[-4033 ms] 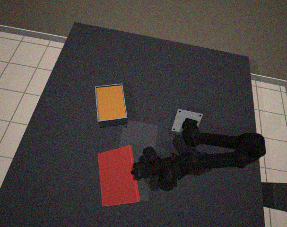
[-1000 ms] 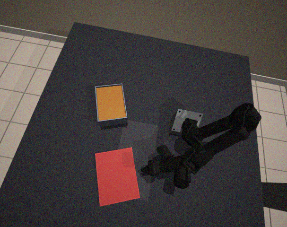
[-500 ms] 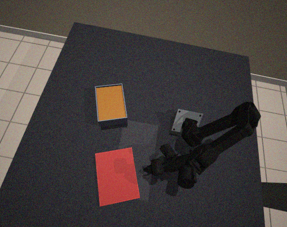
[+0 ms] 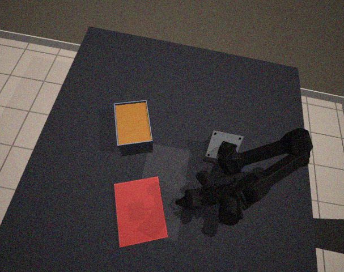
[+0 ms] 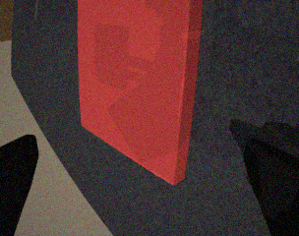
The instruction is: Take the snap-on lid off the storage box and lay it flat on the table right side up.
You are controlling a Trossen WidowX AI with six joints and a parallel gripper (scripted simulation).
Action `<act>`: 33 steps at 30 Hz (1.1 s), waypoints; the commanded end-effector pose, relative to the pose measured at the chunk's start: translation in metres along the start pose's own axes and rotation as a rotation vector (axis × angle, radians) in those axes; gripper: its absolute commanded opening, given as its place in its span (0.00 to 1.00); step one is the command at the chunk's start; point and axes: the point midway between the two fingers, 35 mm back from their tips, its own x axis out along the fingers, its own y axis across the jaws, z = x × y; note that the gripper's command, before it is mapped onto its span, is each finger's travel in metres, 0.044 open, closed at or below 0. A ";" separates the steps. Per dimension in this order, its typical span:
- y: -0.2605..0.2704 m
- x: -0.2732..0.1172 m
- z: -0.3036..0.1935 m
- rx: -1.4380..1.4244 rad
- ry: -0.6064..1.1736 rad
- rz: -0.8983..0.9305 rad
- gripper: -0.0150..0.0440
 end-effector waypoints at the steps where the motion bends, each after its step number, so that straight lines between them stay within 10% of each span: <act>1: 0.003 -0.008 0.000 -0.004 0.002 -0.003 1.00; 33: 0.007 -0.011 0.001 -0.005 0.001 -0.004 1.00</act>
